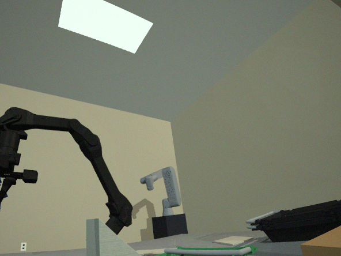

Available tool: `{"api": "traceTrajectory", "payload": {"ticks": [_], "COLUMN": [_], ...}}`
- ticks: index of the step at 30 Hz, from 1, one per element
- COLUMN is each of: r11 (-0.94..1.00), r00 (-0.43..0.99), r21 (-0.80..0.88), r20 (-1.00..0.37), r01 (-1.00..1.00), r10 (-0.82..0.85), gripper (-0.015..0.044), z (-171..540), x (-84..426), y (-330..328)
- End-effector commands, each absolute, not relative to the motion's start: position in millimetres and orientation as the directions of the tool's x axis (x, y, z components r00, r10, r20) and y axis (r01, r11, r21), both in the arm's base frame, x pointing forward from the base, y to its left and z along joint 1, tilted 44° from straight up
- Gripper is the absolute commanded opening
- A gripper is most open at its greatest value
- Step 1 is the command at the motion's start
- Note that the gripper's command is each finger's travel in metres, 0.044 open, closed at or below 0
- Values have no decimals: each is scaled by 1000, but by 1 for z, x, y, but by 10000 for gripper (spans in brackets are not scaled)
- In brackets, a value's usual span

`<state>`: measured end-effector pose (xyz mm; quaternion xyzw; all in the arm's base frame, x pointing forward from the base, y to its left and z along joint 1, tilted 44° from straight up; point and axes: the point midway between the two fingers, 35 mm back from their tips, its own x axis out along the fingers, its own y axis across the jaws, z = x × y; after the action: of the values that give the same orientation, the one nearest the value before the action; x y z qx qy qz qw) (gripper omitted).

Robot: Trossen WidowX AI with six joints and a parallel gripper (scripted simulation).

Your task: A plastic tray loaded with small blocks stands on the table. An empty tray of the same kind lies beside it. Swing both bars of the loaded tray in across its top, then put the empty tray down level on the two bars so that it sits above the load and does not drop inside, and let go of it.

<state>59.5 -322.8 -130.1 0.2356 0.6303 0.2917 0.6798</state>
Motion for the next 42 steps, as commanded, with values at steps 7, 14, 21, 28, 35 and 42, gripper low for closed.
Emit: {"api": "traceTrajectory", "payload": {"ticks": [7,14,21,28,35,42], "r11": [737,737,738,734,718,691], "r00": [36,36,36,34,34,36], "r21": [667,667,663,636,603,563], "r20": [-738,-738,-740,-750,-757,-763], "r01": [-106,-106,-129,-239,-348,-452], "r10": [674,674,671,661,652,645], "gripper": [0,0,0,0,0,0], "z": [-126,-126,-122,-107,-91,-75], "x": [60,60,65,92,119,145], "y": [-330,-330,-330,-327,-322,-314]}}
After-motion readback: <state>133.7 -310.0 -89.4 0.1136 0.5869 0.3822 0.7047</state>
